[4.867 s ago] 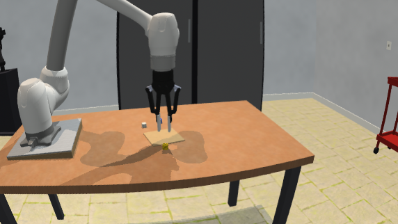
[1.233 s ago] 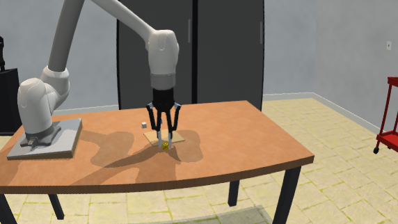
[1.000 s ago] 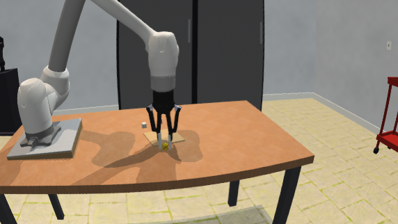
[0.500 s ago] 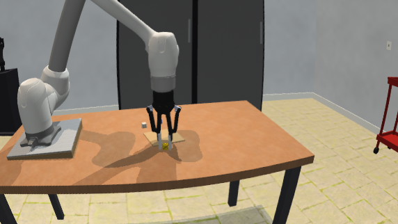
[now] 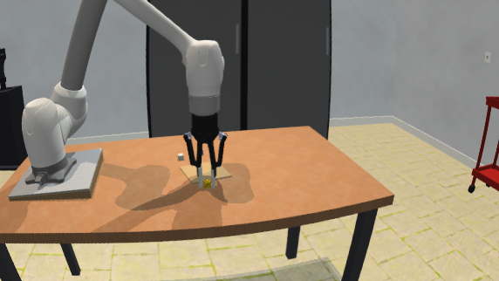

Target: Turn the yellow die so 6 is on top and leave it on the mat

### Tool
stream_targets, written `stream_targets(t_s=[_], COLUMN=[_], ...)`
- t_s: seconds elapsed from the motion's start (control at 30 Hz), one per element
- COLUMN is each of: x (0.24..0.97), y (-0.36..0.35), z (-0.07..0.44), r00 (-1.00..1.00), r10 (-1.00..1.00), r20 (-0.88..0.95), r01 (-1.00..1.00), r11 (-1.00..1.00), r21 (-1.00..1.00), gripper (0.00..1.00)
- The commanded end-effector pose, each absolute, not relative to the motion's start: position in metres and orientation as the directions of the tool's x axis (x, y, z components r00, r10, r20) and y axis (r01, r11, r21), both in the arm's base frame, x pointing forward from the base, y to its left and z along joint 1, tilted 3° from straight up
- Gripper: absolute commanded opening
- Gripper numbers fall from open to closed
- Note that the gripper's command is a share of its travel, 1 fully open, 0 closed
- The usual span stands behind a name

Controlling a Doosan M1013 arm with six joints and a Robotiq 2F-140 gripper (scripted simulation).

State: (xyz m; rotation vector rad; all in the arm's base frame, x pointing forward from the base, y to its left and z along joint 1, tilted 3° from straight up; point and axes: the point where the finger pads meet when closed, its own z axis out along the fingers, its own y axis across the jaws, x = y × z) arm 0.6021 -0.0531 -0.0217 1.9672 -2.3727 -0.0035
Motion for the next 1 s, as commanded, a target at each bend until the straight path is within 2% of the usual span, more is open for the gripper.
stream_targets(t_s=[0.0,0.27,0.3,0.97], x=[0.6021,0.6021,0.6021,0.6021], y=[-0.0530,-0.0530,-0.0530,-0.0530], z=[-0.0216,-0.0216,-0.0216,-0.0216], r00=[-0.184,-0.184,-0.184,-0.184], r10=[-0.982,-0.982,-0.982,-0.982], r20=[0.044,0.044,0.044,0.044], r01=[-0.982,-0.982,-0.982,-0.982], r11=[0.186,0.186,0.186,0.186], r21=[0.040,0.040,0.040,0.040], gripper=[0.21,0.21,0.09,0.09])
